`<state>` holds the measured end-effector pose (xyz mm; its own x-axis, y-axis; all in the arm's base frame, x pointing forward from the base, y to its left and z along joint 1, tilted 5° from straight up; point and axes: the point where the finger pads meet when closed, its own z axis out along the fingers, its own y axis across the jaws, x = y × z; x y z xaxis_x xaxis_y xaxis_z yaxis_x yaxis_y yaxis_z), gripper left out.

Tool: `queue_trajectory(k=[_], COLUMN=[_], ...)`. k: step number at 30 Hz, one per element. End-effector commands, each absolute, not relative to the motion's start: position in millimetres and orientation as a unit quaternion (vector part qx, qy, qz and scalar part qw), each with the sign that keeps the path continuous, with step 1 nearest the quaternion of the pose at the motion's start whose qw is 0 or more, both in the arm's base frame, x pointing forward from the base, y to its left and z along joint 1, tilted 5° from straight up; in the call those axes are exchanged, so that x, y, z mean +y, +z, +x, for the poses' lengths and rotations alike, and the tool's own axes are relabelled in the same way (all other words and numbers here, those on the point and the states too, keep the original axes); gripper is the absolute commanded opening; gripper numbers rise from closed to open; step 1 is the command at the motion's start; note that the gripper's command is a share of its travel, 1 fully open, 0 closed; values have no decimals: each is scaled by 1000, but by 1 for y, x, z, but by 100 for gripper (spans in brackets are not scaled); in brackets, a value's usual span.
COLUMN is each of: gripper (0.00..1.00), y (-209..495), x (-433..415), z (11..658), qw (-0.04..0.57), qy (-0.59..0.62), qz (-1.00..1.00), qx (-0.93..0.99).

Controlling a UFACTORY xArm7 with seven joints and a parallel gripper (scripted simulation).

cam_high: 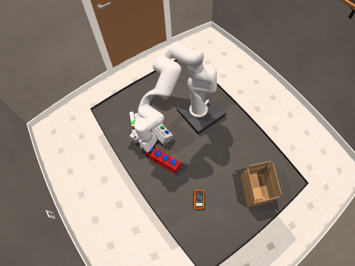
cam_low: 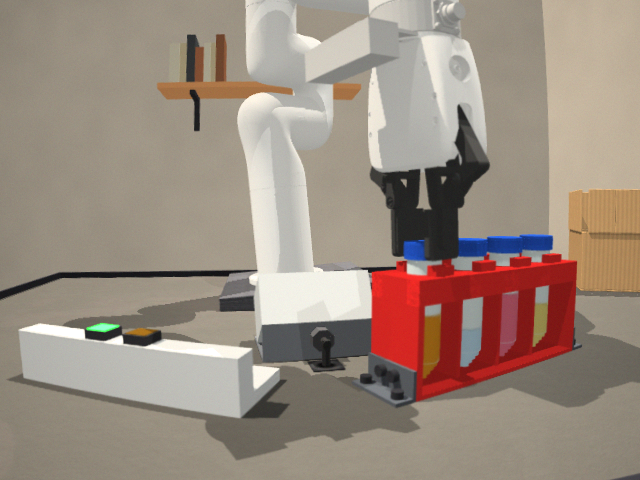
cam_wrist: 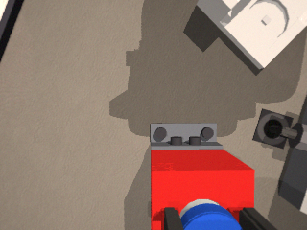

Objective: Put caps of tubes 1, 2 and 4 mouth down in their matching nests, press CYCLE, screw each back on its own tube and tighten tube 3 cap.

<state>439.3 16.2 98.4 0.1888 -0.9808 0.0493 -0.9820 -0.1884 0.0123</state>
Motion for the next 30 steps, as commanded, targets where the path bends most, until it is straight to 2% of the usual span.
queue_trajectory(k=[1, 11, 20, 21, 30], gripper=[0, 0, 0, 46, 46], y=[100, 99, 99, 99, 99], x=[17, 17, 17, 17, 17], z=[441, 441, 441, 441, 441], qw=[26, 18, 18, 18, 18], qy=[33, 37, 38, 38, 38], qz=[689, 517, 508, 508, 508], qx=[-723, -855, -860, -860, -860])
